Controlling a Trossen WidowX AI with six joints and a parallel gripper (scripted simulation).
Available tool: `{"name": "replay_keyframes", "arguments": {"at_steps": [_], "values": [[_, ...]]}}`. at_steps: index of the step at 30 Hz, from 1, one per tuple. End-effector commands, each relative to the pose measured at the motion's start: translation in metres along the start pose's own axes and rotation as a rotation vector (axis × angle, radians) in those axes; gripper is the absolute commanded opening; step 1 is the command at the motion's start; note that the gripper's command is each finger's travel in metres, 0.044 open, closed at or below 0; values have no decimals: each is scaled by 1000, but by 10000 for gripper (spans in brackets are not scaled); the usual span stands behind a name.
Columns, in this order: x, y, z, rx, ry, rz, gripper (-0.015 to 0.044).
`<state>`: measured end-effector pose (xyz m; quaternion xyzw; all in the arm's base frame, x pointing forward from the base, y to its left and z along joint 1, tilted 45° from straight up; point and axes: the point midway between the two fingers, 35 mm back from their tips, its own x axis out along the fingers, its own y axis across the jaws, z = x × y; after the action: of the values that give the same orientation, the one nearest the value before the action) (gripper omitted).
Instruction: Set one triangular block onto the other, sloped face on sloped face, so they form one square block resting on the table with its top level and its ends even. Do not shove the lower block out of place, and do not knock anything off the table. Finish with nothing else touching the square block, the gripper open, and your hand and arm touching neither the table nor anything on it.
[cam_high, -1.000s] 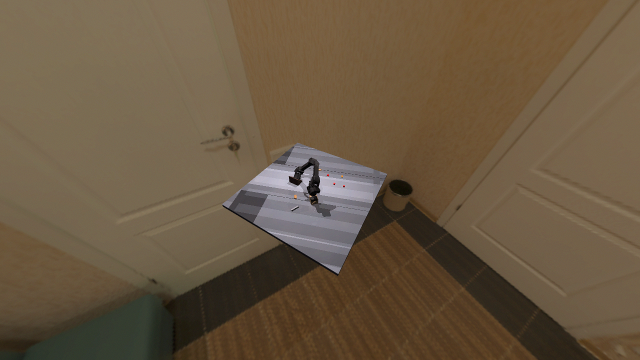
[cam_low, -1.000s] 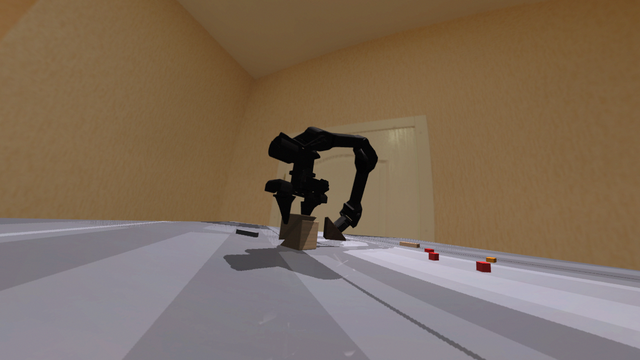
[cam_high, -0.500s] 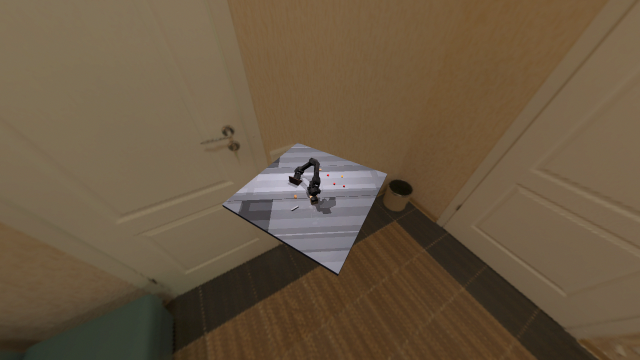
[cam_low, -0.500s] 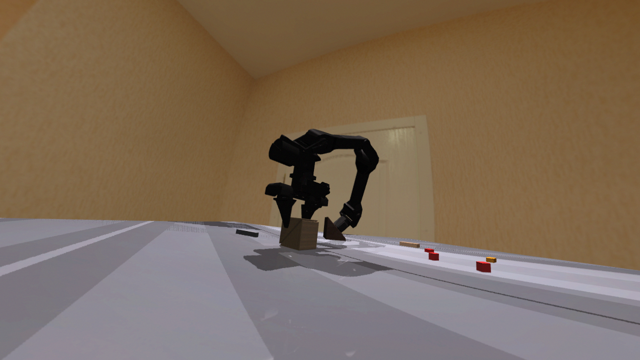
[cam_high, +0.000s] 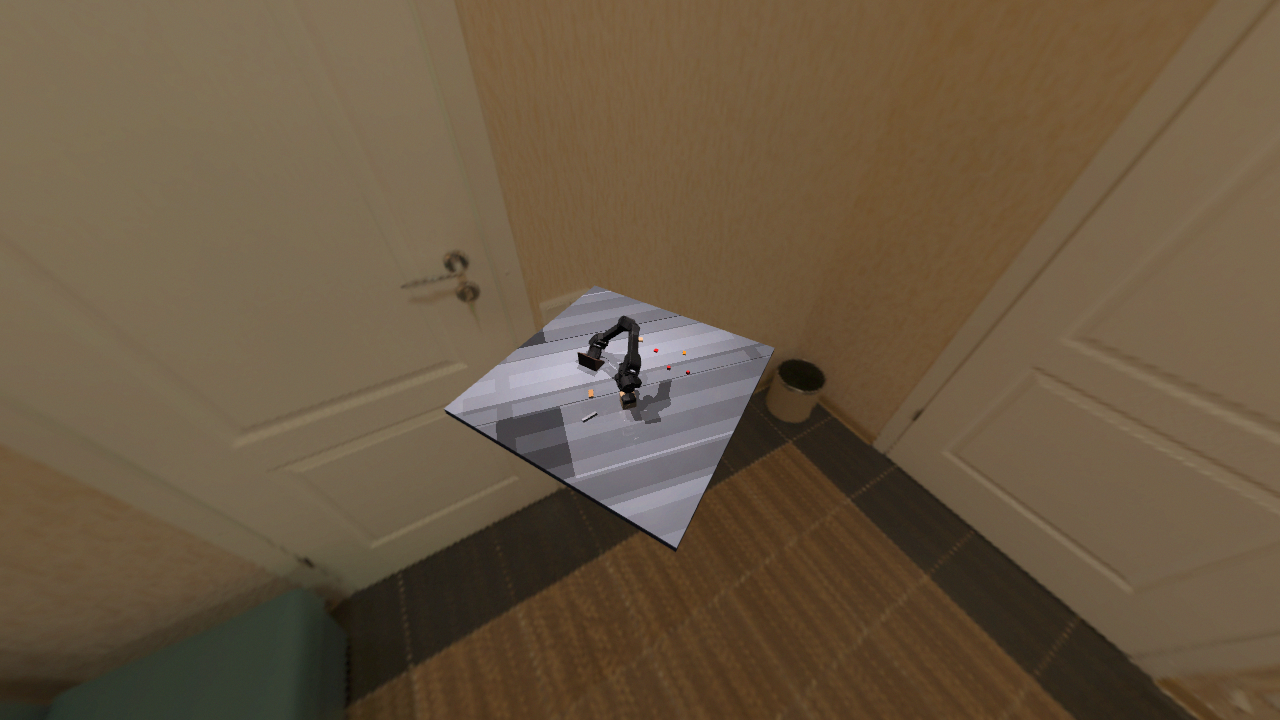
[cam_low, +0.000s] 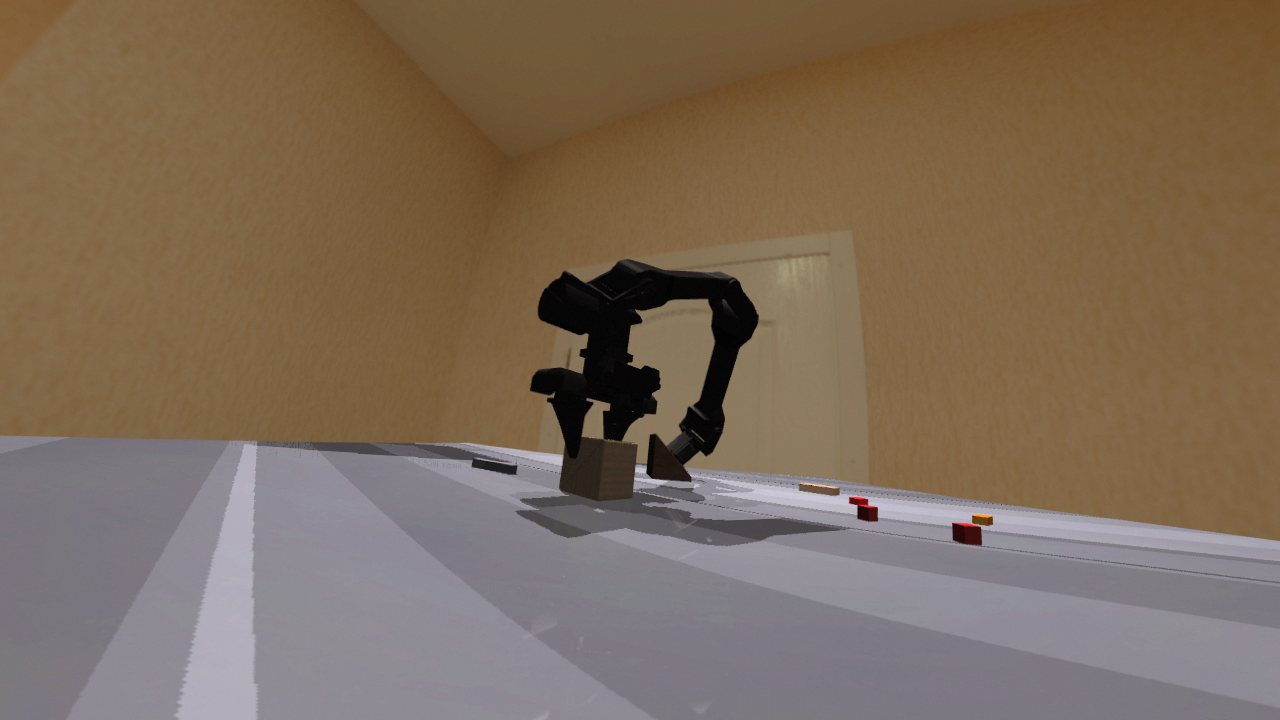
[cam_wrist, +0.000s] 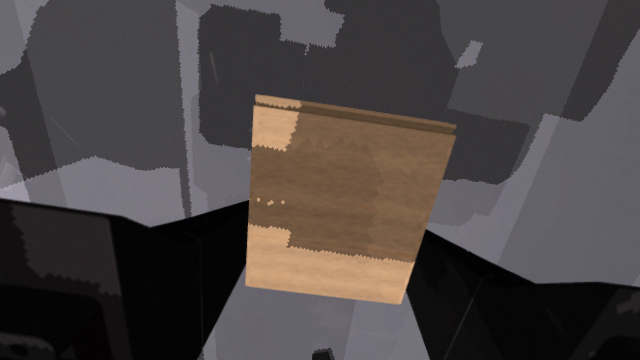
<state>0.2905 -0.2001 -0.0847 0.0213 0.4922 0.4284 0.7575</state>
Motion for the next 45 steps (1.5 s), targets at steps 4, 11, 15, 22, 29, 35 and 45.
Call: {"name": "replay_keyframes", "arguments": {"at_steps": [4, 11, 15, 22, 29, 35, 45], "values": [[1, 0, 1, 5, -4, -1, 0], [2, 0, 1, 5, -4, -1, 0], [1, 0, 1, 0, -1, 0, 0], [2, 0, 1, 5, -5, -2, 0], [1, 0, 1, 0, -1, 0, 184], [1, 0, 1, 0, -1, 0, 341], [1, 0, 1, 0, -1, 0, 440]]}}
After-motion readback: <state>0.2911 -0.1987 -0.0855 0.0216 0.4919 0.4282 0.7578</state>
